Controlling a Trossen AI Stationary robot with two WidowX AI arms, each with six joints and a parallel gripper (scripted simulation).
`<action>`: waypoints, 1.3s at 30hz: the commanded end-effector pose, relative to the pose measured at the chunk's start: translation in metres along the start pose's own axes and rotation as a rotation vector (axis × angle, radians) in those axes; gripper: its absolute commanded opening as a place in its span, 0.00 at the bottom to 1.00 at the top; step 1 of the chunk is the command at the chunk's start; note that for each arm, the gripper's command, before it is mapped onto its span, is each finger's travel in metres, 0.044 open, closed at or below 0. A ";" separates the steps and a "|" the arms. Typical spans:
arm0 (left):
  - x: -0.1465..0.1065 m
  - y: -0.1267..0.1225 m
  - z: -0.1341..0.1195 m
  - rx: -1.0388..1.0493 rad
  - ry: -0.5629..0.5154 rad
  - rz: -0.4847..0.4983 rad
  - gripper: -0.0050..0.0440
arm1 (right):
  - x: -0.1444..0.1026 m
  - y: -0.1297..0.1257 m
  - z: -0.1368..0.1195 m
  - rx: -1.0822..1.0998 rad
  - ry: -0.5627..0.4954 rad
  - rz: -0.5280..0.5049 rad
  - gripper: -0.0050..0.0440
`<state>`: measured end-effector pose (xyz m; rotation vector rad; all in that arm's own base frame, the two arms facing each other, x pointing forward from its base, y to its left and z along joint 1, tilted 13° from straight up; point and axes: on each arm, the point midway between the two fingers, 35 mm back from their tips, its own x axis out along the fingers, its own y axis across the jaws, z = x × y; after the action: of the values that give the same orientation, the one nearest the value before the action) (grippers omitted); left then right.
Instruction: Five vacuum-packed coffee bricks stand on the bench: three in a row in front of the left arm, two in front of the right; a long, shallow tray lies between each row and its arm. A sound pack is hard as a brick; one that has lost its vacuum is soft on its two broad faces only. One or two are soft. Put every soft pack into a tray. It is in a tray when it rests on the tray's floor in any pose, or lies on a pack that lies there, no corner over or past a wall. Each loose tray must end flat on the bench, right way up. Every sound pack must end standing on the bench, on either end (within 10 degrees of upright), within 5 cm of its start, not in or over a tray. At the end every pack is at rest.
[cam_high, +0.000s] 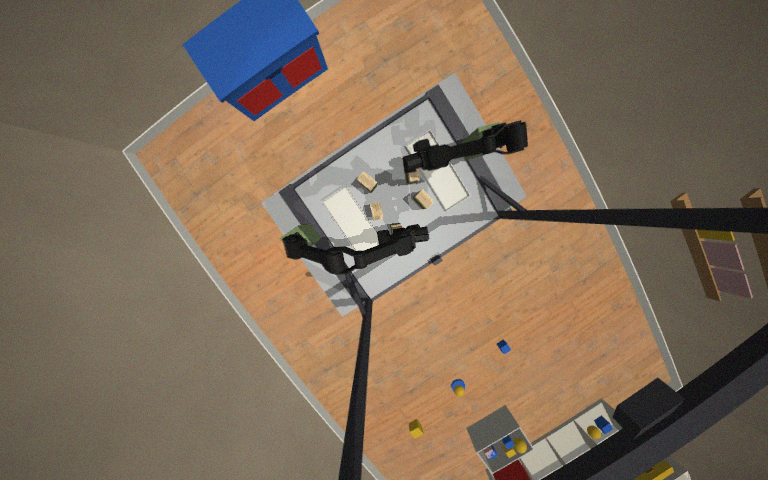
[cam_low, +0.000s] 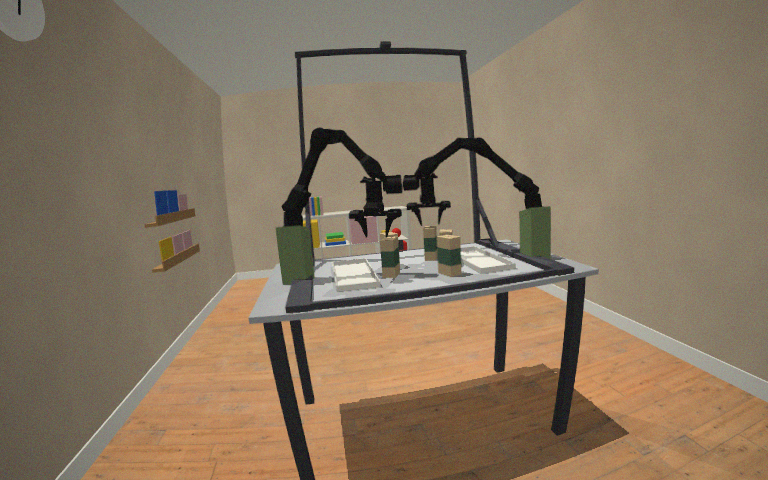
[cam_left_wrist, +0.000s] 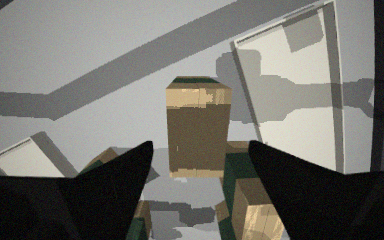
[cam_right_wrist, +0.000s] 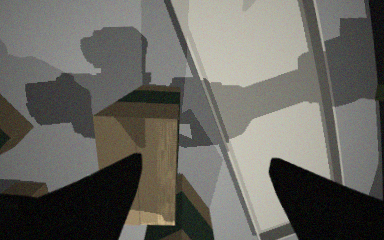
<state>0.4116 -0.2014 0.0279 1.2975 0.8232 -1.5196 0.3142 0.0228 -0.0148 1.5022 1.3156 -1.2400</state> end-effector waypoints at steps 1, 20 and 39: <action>-0.015 0.006 0.003 0.011 -0.002 0.037 0.85 | -0.010 -0.031 0.015 -0.006 0.004 0.042 0.85; -0.015 0.006 0.003 0.011 -0.002 0.037 0.85 | -0.008 -0.081 0.039 -0.005 0.002 0.039 0.85; -0.015 0.006 0.003 0.011 -0.002 0.037 0.85 | -0.008 -0.081 0.038 -0.005 0.002 0.039 0.85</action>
<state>0.4123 -0.2017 0.0295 1.2988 0.8197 -1.5172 0.2238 -0.0013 -0.0154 1.5146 1.2990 -1.2288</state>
